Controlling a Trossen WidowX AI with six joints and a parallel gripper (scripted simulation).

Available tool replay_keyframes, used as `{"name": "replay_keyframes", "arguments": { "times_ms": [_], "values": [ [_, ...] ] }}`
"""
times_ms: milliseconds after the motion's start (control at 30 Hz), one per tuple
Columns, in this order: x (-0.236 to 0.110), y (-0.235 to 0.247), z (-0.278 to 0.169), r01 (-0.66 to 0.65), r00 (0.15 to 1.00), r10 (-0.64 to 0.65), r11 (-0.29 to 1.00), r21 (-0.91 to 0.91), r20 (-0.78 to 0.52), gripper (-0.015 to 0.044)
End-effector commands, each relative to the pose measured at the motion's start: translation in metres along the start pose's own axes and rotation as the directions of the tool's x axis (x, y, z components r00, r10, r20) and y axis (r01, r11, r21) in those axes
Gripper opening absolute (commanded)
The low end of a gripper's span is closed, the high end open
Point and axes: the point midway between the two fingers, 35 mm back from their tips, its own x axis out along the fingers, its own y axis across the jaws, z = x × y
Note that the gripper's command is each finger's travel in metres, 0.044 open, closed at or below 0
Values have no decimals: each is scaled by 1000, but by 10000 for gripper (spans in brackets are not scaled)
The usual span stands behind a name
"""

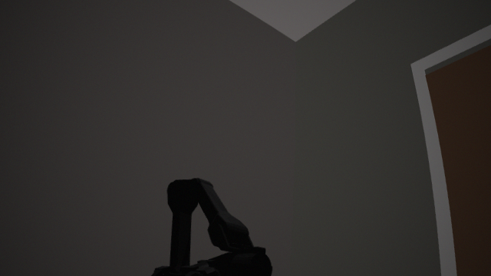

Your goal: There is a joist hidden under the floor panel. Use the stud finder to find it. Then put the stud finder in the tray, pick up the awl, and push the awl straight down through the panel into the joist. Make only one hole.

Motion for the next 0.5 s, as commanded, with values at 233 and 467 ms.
{"name": "replay_keyframes", "arguments": {
  "times_ms": [233,467],
  "values": [
    [29,15,28,-286,908,134,890,355,397,440],
    [43,14,42,-702,630,14,438,561,777,440]
  ]
}}
